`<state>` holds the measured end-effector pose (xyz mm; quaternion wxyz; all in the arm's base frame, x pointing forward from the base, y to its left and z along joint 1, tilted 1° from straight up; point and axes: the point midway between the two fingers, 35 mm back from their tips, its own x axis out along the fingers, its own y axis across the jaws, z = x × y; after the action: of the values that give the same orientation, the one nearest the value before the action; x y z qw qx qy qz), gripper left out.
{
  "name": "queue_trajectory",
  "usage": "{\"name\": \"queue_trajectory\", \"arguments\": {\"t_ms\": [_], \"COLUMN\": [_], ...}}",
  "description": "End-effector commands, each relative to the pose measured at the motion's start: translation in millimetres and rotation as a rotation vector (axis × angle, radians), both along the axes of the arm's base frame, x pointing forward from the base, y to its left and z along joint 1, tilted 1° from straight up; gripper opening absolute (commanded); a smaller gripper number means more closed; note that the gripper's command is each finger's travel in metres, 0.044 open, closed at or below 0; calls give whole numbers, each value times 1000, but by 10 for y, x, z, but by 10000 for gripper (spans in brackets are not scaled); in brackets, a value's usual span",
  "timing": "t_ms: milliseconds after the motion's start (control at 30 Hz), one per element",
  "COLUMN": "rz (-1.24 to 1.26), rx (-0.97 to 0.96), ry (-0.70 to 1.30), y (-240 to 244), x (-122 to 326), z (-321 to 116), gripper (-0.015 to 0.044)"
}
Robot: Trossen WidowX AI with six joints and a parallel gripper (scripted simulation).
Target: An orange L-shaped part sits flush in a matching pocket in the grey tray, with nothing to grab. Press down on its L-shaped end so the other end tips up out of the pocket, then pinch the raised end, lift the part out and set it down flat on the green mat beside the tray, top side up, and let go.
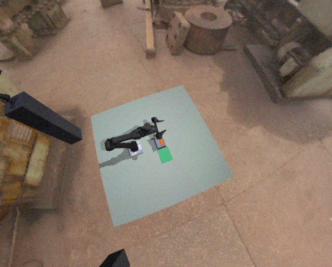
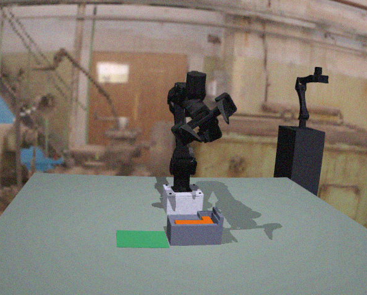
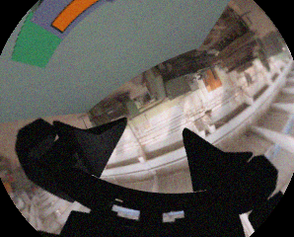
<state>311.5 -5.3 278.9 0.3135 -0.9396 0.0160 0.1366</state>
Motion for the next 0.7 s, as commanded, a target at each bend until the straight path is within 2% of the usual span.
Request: {"name": "queue_trajectory", "arguments": {"t_ms": [0, 100, 233, 267, 467, 667], "rz": [-4, -42, -179, -228, -606, -1091], "rx": [16, 153, 489, 574, 1031, 1355], "ry": [8, 82, 271, 323, 583, 722], "y": [3, 29, 111, 132, 258, 371], "x": [5, 43, 112, 122, 107, 0], "z": [-13, -122, -412, -498, -924, -1275], "gripper": [374, 295, 190, 180, 180, 180]}}
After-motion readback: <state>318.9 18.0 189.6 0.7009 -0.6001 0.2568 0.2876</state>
